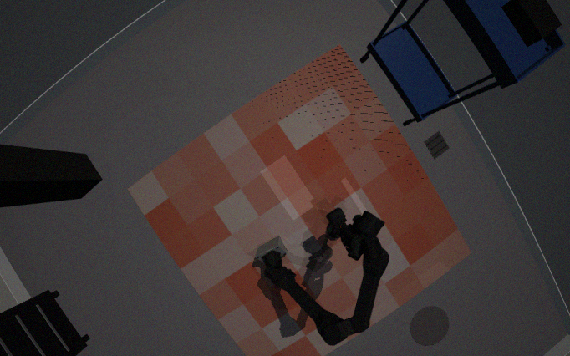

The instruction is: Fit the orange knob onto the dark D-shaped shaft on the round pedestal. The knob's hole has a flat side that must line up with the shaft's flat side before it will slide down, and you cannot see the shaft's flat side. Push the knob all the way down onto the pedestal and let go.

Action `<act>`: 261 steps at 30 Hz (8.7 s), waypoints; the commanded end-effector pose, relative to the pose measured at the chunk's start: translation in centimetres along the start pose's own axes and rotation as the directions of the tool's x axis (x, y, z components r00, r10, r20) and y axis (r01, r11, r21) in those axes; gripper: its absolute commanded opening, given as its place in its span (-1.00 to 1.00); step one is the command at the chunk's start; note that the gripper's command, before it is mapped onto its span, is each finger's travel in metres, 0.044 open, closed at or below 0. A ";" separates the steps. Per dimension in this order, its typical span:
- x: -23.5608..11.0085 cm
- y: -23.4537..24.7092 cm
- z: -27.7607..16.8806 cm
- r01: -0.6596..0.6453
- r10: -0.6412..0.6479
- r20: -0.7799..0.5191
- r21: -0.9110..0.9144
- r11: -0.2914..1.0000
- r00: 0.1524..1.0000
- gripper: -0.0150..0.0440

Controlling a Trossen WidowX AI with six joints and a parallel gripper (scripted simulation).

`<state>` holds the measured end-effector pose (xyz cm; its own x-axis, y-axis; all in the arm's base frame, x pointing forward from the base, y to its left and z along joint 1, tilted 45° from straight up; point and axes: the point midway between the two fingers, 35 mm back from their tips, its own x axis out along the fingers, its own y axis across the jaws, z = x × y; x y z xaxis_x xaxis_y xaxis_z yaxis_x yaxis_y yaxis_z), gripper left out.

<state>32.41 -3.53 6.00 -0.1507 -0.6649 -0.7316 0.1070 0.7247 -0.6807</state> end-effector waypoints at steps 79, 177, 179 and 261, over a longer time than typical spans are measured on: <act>4.0 -5.1 -0.5 0.022 -0.022 0.003 -0.200 0.980 1.000 -0.49; 3.9 -5.1 -0.5 0.021 -0.022 0.003 -0.426 0.904 1.000 -0.49; 3.4 -5.0 -0.5 0.021 -0.021 0.003 -0.404 0.915 1.000 -0.49; 4.8 -4.9 -0.5 0.021 -0.022 0.003 -0.430 0.903 1.000 -0.49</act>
<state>30.63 -10.07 6.16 -0.1507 -0.6824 -0.7153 -0.3407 0.7151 -0.6104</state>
